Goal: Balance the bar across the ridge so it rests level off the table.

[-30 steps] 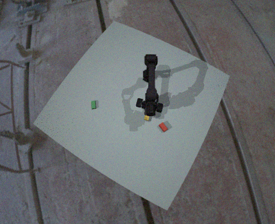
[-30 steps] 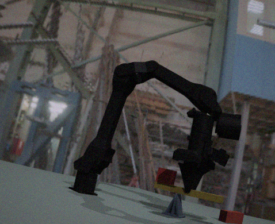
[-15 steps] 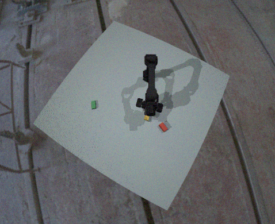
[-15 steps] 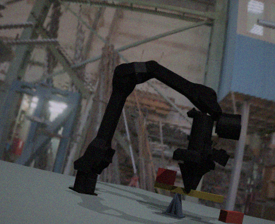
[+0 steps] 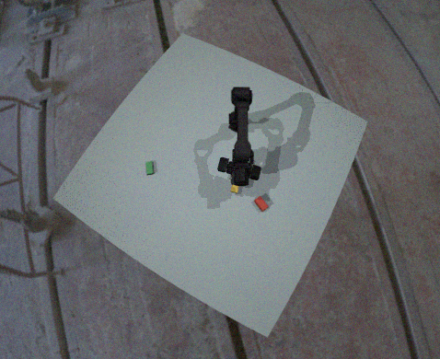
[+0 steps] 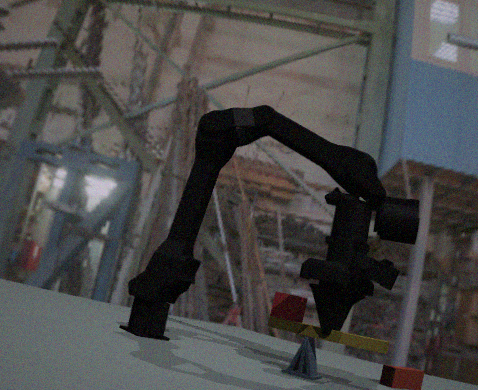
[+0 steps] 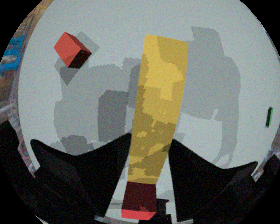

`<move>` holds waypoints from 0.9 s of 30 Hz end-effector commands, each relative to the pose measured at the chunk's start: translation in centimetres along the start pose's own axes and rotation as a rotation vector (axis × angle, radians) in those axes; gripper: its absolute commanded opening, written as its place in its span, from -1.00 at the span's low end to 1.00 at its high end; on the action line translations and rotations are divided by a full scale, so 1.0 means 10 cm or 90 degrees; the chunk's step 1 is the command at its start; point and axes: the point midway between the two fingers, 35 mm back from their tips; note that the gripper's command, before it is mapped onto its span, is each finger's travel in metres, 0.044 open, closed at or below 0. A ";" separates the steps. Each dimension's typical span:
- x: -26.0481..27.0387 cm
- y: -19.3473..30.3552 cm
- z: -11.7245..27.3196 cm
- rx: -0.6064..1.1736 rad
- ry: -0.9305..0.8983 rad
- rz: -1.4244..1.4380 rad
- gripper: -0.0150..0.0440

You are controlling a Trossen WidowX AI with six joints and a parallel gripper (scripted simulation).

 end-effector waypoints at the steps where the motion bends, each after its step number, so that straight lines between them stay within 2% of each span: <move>1: 0.00 0.00 0.00 0.000 0.000 0.000 0.14; 11: 0.00 0.00 0.00 0.000 0.000 0.000 0.14; 21: 0.00 0.00 0.00 0.000 0.000 0.000 1.00; 24: 0.00 0.00 0.02 0.000 0.000 0.000 1.00; 27: 0.01 -0.04 0.27 0.000 0.000 0.000 1.00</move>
Point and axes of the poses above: the point midway between the two fingers, 35 mm back from their tips, its own z axis back along the fingers, its own x axis across the jaws, y = z × x, and after that the axes turned 2 degrees about -z, right-handed
